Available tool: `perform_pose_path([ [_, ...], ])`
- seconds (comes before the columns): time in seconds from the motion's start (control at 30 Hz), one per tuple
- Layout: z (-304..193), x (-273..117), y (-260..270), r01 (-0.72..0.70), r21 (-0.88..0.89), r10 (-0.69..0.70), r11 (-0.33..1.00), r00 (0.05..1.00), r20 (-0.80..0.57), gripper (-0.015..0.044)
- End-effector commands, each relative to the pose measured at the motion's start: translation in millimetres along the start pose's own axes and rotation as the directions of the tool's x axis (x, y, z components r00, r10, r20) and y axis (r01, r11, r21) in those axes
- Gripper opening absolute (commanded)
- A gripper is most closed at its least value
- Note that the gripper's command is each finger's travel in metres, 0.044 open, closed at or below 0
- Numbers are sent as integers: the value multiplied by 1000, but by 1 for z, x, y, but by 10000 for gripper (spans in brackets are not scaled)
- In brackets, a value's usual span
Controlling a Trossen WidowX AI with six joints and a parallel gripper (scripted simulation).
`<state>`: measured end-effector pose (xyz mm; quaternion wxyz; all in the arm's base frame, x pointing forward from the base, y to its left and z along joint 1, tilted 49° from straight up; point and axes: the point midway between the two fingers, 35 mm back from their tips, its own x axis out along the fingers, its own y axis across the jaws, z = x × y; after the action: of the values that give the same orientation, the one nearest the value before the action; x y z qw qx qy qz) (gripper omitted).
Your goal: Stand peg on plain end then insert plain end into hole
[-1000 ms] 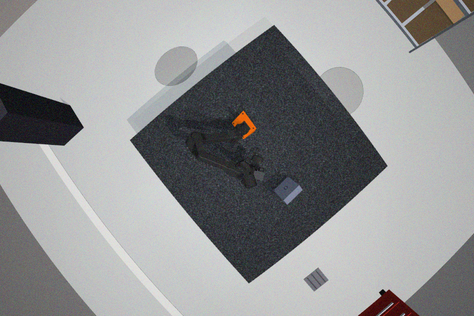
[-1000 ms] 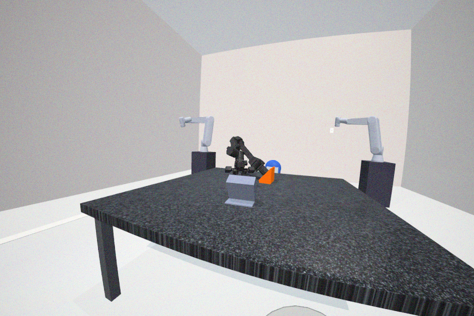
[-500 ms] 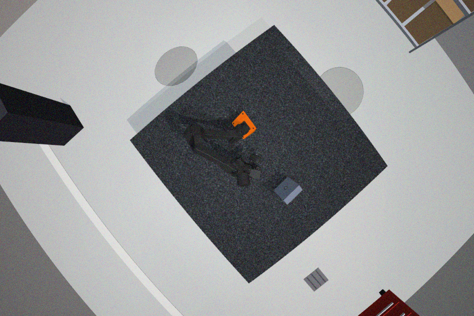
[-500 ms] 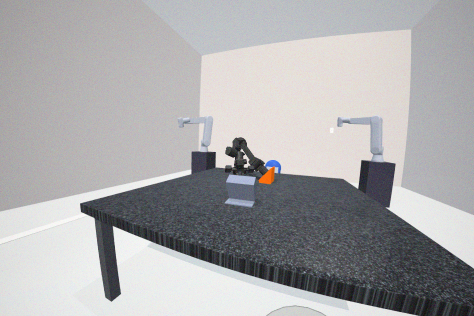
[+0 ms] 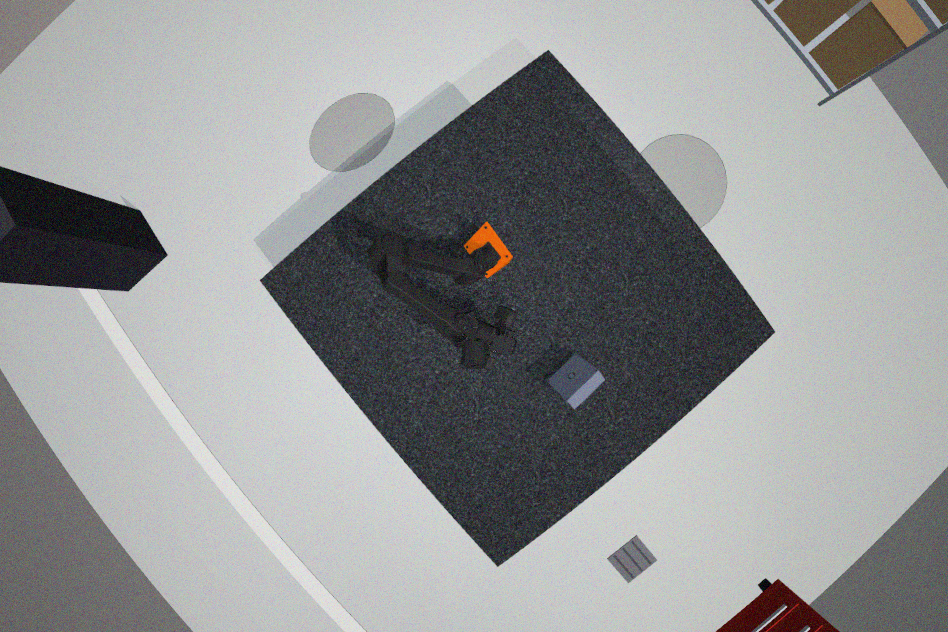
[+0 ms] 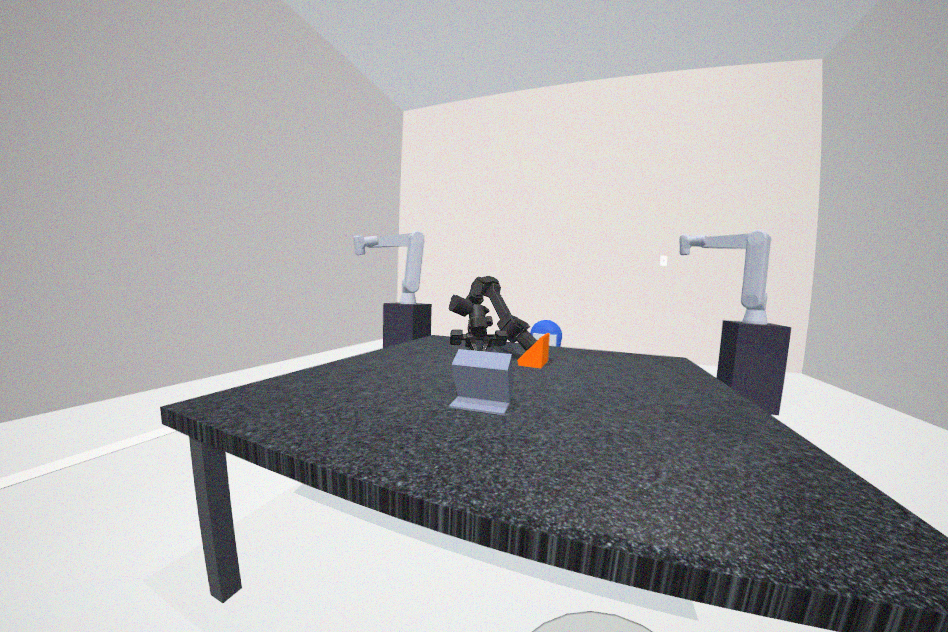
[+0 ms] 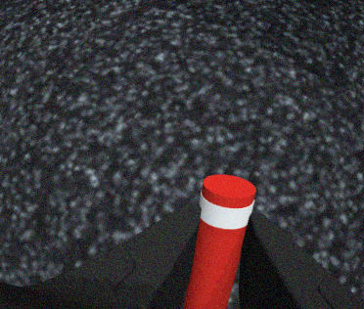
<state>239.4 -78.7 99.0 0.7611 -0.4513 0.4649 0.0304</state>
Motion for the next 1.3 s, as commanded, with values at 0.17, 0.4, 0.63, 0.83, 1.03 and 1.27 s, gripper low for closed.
perform_pose_path([
  [0.17,-4,-5,2,-4,-6,4,1000,997,80,49],
  [0.4,-6,-9,2,-3,-7,4,1000,990,140,49],
  [0.63,-9,-13,2,-3,-8,4,1000,980,200,49],
  [0.83,-12,-16,2,-2,-8,4,1000,968,250,49],
  [1.03,-15,-19,2,-2,-9,5,1000,954,300,49],
  [1.27,-18,-22,2,-1,-10,5,1000,934,357,49],
])
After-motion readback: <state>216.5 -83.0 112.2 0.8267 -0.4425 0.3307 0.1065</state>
